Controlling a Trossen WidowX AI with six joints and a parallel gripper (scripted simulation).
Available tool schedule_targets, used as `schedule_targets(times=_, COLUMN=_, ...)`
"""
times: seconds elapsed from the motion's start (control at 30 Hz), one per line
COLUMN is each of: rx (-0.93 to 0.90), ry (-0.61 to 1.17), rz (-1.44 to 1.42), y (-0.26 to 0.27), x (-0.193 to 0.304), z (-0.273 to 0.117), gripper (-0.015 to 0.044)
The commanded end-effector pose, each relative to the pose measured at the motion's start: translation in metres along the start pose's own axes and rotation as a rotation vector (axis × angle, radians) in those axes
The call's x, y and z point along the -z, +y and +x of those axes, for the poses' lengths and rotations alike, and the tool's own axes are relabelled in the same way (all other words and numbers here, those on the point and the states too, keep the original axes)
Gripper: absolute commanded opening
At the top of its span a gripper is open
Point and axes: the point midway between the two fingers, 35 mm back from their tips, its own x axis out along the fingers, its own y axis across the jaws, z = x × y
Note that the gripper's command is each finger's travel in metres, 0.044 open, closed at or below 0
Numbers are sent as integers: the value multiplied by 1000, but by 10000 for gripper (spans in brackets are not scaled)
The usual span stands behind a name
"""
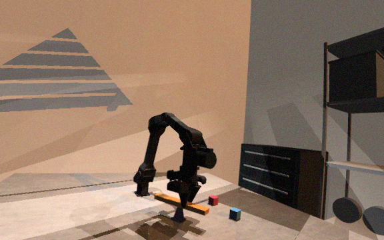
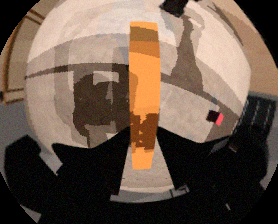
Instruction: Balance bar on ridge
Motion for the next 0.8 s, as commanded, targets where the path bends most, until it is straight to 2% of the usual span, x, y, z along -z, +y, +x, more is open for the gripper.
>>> schedule_targets(times=0.0, rx=0, ry=0, rz=0, y=0, x=0, z=0, gripper=185)
schedule_targets(times=0.17, rx=0, ry=0, rz=0, y=0, x=0, z=0, gripper=185)
schedule_targets(times=0.5, rx=0, ry=0, rz=0, y=0, x=0, z=0, gripper=440)
schedule_targets(times=0.63, rx=0, ry=0, rz=0, y=0, x=1, z=-7, gripper=440)
schedule_targets(times=0.77, rx=0, ry=0, rz=0, y=2, x=5, z=-50, gripper=440)
